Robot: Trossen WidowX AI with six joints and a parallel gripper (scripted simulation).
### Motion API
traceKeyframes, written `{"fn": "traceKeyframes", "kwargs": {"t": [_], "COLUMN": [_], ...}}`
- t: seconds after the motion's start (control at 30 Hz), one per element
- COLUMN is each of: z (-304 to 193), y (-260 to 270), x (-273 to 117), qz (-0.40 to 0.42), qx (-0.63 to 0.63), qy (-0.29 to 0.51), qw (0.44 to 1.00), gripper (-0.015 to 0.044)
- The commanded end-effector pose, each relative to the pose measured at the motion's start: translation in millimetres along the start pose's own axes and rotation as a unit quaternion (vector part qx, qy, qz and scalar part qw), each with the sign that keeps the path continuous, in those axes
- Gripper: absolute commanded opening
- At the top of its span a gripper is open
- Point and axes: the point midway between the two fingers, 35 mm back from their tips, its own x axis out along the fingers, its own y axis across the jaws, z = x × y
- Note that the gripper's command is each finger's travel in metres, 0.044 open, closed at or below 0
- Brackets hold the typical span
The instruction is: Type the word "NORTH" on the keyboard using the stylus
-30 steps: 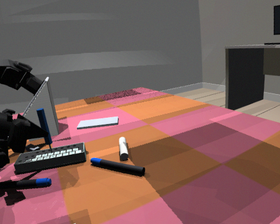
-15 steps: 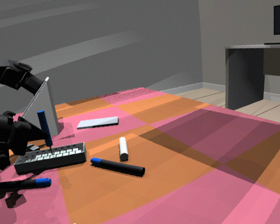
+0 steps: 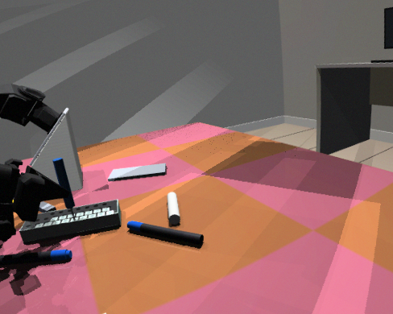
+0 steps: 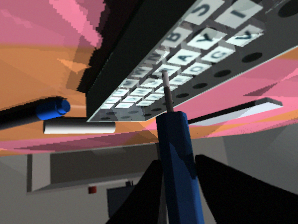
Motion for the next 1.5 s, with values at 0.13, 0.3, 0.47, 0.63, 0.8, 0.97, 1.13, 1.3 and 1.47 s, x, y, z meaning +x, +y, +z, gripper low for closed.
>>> {"fn": "traceKeyframes", "kwargs": {"t": [0.13,0.3,0.47,0.63,0.8,0.97,1.13,1.3,1.47], "z": [4.2,2.4,1.3,-16.1,-30.1,-28.4,-29.7,-40.4,-57.4], "y": [-0.2,-0.2,-0.1,0.3,-0.1,0.8,3.5,23.5,48.2], "x": [1.8,0.8,0.1,-9.9,-17.5,-17.0,-15.0,1.1,25.1], "qz": [-0.001,-0.001,-0.001,-0.001,-0.001,-0.001,-0.001,0.000,0.000], "qx": [-0.003,-0.003,-0.003,-0.003,-0.003,-0.008,-0.008,-0.006,-0.004], "qy": [-0.003,-0.003,-0.003,-0.003,-0.003,-0.007,-0.007,-0.005,-0.002], "qw": [1.000,1.000,1.000,1.000,1.000,1.000,1.000,1.000,1.000], "gripper": [0.0081,0.0081,0.0081,0.0081,0.0081,0.0084,0.0012,0.0000,0.0000]}}
